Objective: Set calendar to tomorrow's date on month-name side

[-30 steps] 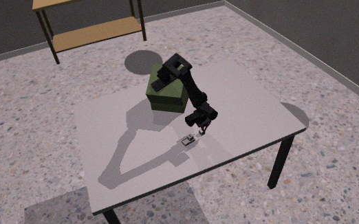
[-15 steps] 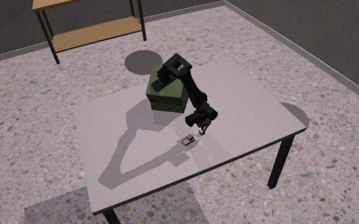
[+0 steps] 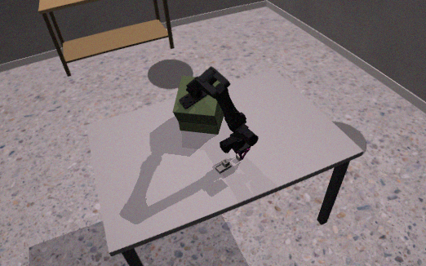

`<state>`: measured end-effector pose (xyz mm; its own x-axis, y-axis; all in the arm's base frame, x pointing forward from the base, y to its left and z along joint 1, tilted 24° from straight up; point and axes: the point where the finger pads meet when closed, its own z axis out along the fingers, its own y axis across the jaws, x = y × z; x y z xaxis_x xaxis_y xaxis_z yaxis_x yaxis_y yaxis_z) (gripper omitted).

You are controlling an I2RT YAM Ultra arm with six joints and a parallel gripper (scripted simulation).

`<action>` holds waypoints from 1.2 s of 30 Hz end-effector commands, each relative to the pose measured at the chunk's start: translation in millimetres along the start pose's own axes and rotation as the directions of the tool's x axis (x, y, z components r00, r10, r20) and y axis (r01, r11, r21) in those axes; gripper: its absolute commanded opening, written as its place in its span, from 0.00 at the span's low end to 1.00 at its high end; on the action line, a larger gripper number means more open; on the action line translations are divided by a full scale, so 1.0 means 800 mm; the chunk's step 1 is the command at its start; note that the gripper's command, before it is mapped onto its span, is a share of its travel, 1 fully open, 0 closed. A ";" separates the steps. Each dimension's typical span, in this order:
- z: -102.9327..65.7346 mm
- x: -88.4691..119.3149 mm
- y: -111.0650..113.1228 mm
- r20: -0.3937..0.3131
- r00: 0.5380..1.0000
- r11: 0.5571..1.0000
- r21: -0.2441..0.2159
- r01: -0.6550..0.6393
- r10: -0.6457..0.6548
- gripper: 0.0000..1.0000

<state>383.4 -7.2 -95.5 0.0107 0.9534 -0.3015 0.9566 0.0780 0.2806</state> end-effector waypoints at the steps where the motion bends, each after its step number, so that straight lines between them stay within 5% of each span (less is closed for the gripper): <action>1: 0.002 0.001 0.005 0.000 1.000 1.000 -0.012 0.003 -0.003 0.45; 36: 0.010 0.001 0.005 0.000 1.000 1.000 -0.012 0.003 -0.003 0.45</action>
<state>386.8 -9.4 -104.5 0.0075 0.9531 -0.3024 0.9560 0.0819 0.2817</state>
